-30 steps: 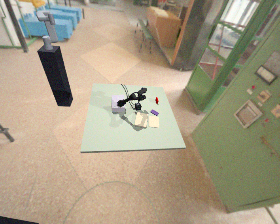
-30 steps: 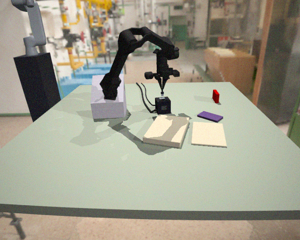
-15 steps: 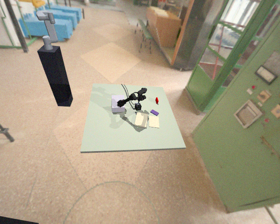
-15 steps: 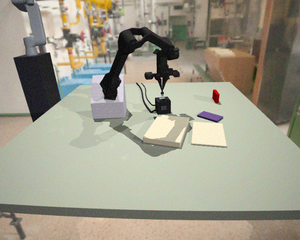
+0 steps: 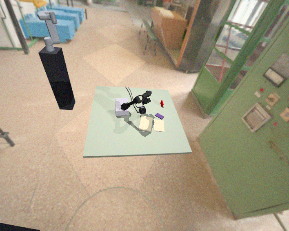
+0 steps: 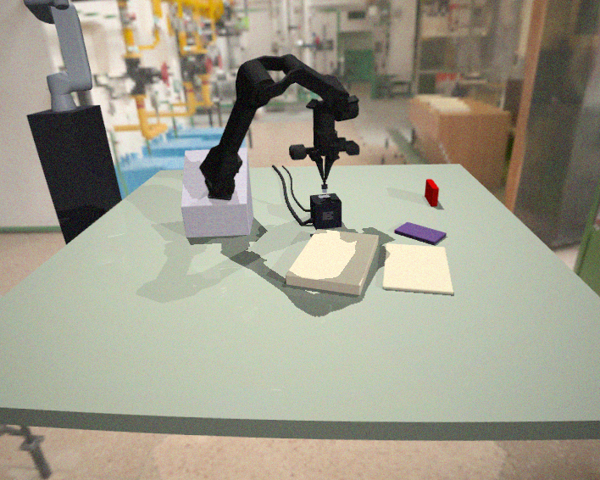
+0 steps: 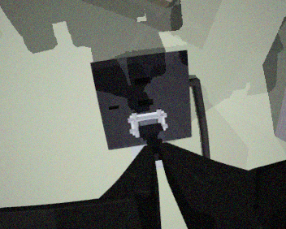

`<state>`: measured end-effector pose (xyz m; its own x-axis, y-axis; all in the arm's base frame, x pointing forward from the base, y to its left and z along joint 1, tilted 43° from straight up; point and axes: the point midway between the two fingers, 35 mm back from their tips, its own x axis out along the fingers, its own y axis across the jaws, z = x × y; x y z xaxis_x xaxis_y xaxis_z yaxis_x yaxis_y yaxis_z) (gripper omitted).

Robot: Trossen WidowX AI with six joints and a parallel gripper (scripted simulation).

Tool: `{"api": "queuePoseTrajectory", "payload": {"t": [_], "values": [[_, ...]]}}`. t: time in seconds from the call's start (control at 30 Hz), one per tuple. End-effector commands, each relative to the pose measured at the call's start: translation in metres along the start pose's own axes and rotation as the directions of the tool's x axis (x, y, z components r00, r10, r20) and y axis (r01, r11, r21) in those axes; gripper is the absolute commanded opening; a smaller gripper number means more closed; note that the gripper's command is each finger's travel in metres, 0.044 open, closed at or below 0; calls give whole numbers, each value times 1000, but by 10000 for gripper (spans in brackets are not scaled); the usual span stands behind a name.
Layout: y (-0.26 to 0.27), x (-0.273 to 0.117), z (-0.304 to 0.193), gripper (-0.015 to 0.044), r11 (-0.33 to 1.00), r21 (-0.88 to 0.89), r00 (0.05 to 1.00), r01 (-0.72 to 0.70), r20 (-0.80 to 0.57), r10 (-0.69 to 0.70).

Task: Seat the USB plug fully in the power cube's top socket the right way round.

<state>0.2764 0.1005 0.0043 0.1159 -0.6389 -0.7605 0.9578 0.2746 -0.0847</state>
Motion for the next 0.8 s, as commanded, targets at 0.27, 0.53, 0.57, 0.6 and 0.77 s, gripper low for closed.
{"api": "queuePoseTrajectory", "payload": {"t": [0.27, 0.53, 0.57, 0.6, 0.77], "values": [[-1, 2, -1, 0, 1000, -2, 1000, 2, -13, -2], [-1, 3, -2, 0, 1000, 1, 1000, 2, -18, -2], [-1, 3, -2, 0, 1000, 1, 1000, 2, -19, -2], [-1, 3, -2, 0, 1000, 2, 1000, 2, -20, -2], [-1, 4, -2, 0, 1000, 4, 1000, 2, -23, -2]]}}
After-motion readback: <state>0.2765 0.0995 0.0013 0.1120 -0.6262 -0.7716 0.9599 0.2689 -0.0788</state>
